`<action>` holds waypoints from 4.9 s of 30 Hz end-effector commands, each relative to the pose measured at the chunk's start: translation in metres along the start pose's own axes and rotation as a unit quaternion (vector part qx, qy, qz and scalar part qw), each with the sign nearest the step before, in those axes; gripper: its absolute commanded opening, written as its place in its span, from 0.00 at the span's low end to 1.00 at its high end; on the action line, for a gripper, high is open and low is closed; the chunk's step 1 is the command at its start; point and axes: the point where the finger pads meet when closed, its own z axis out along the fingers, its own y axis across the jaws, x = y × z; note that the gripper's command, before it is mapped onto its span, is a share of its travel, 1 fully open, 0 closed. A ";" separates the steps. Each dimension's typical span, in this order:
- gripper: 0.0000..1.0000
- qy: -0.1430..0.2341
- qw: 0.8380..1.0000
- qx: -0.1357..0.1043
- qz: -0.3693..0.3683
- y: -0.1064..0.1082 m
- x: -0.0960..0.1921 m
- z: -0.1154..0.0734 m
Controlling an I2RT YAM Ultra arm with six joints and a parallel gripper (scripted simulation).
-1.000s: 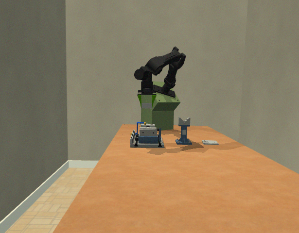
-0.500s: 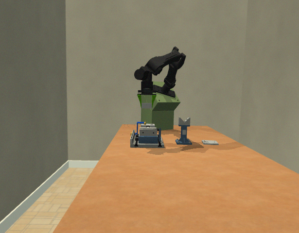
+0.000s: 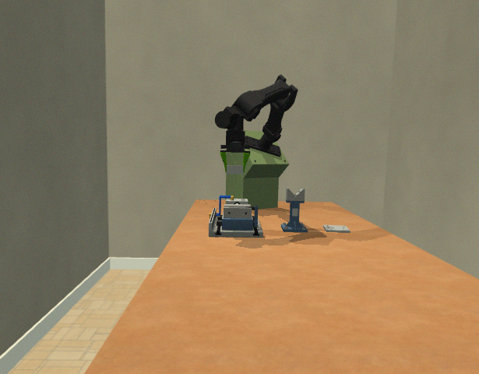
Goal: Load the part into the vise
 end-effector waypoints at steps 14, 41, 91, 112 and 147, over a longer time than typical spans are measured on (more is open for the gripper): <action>0.00 -0.018 1.000 0.010 0.012 -0.013 -0.004 -0.003; 0.00 -0.003 1.000 0.005 0.017 -0.016 0.003 0.046; 0.00 -0.017 1.000 0.012 0.012 -0.021 -0.008 0.073; 0.00 -0.017 1.000 0.012 0.012 -0.021 -0.008 0.073; 0.00 -0.016 1.000 0.010 0.010 -0.018 -0.007 0.075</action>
